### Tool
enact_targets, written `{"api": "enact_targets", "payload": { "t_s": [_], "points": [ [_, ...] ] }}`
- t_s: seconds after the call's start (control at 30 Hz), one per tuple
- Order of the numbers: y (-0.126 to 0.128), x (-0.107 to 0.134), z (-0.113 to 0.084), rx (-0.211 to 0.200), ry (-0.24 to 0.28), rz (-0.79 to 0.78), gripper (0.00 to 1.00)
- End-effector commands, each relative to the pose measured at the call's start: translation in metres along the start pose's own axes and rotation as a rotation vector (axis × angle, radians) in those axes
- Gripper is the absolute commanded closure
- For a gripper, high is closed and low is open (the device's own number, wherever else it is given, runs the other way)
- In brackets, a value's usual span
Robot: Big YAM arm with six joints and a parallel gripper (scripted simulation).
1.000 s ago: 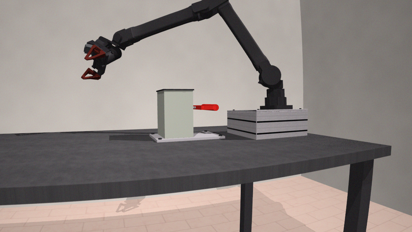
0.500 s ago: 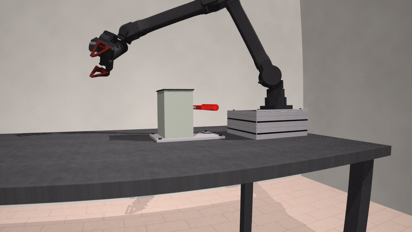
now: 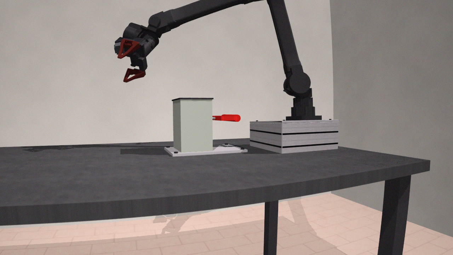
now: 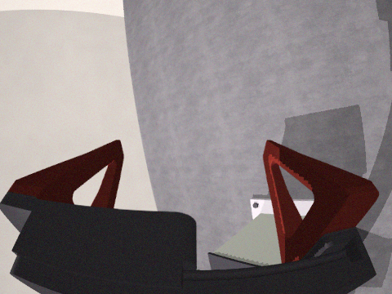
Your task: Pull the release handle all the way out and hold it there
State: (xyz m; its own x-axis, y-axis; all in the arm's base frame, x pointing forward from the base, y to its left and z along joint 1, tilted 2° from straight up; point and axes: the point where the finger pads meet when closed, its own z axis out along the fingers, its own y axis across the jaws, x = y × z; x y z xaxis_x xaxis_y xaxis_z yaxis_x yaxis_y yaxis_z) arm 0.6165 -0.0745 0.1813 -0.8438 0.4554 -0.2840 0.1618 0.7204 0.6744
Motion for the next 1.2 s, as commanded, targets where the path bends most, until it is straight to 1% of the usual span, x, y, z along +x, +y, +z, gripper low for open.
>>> {"api": "enact_targets", "payload": {
  "t_s": [0.0,0.07,0.13,0.3,0.47,0.63,0.7,0.87,1.03,1.07,1.13,1.17],
  "points": [
    [0.025,0.028,-0.012,0.021,0.004,0.100,0.00],
    [0.027,0.050,-0.014,0.054,0.014,0.147,0.00],
    [0.027,0.050,-0.014,0.054,0.014,0.147,0.00],
    [0.027,0.108,-0.021,0.142,0.034,0.265,0.00],
    [0.019,0.170,-0.029,0.238,0.042,0.380,0.00],
    [0.037,0.222,-0.029,0.375,0.014,0.289,0.00],
    [0.037,0.222,-0.029,0.375,0.014,0.289,0.00],
    [0.046,0.269,-0.036,0.491,-0.039,0.185,0.00],
    [0.048,0.306,-0.048,0.579,-0.111,0.081,0.00],
    [0.039,0.315,-0.050,0.598,-0.107,0.109,0.00],
    [0.012,0.335,-0.054,0.641,-0.072,0.228,0.00],
    [0.005,0.341,-0.055,0.654,-0.062,0.264,0.00]
  ]
}}
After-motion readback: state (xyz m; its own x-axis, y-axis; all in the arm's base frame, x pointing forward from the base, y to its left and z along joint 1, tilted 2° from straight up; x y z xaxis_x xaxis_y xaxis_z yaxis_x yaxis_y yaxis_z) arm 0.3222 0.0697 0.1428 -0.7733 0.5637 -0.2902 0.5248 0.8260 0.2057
